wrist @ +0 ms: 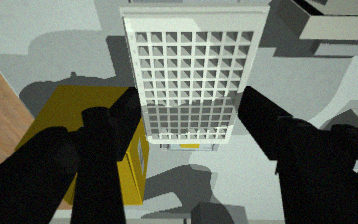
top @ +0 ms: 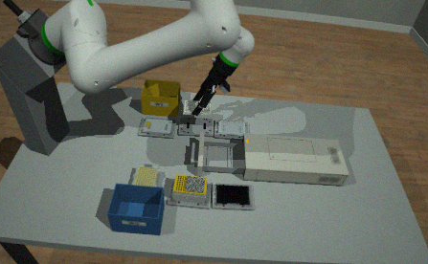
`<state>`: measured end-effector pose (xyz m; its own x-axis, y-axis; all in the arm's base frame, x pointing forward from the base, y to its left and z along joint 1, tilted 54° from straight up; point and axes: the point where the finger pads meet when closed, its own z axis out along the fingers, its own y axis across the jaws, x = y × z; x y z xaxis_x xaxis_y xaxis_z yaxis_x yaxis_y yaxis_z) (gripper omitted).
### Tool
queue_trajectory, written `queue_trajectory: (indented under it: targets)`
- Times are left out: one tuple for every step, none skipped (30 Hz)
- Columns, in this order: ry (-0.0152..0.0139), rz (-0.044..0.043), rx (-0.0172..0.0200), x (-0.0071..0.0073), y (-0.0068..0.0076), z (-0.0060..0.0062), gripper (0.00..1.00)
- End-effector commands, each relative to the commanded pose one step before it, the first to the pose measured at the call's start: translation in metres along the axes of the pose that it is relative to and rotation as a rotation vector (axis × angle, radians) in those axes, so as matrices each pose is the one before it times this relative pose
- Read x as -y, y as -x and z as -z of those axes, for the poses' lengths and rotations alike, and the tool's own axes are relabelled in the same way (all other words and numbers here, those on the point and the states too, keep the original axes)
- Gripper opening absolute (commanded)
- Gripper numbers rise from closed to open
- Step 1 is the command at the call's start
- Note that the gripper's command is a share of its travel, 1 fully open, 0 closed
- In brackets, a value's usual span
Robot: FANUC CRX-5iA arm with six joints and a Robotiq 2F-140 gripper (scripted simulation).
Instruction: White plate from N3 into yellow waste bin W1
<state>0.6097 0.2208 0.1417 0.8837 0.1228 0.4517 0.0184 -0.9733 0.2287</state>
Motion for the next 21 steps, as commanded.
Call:
queue_trajectory:
  targets:
    - [-0.00059,0.00013,-0.00098,0.00029,0.00030,0.00195,0.10]
    - [0.00000,0.00000,0.00000,0.00000,0.00055,0.00119,0.10]
    - [0.00000,0.00000,0.00000,0.00000,0.00056,0.00120,0.10]
    - [0.00000,0.00000,0.00000,0.00000,0.00056,0.00121,0.10]
    - [0.00000,0.00000,0.00000,0.00000,0.00056,0.00121,0.10]
    - [0.00000,0.00000,0.00000,0.00000,0.00056,0.00121,0.10]
    - [0.00000,0.00000,0.00000,0.00000,0.00056,0.00121,0.10]
    - [0.00000,0.00000,0.00000,0.00000,0.00056,0.00121,0.10]
    - [0.00000,0.00000,0.00000,0.00000,0.00056,0.00121,0.10]
    - [0.00000,0.00000,0.00000,0.00000,0.00056,0.00121,0.10]
    - [0.00000,0.00000,0.00000,0.00000,0.00056,0.00121,0.10]
    - [0.00000,0.00000,0.00000,0.00000,0.00056,0.00121,0.10]
    - [0.00000,0.00000,0.00000,0.00000,0.00056,0.00121,0.10]
    - [0.00000,0.00000,0.00000,0.00000,0.00056,0.00121,0.10]
    - [0.00000,0.00000,0.00000,0.00000,0.00048,0.00103,0.10]
    - [0.00000,0.00000,0.00000,0.00000,0.00000,0.00000,0.10]
    - [0.00000,0.00000,0.00000,0.00000,0.00000,0.00000,0.10]
    - [0.00001,0.00000,-0.00001,0.00000,0.00003,0.00005,0.10]
    - [-0.00003,0.00000,0.00003,0.00000,-0.00003,-0.00007,0.10]
    - [0.00003,-0.00001,0.00002,0.00000,0.00003,0.00002,0.10]
    - [0.00000,0.00000,0.00000,0.00000,0.00000,0.00000,0.10]
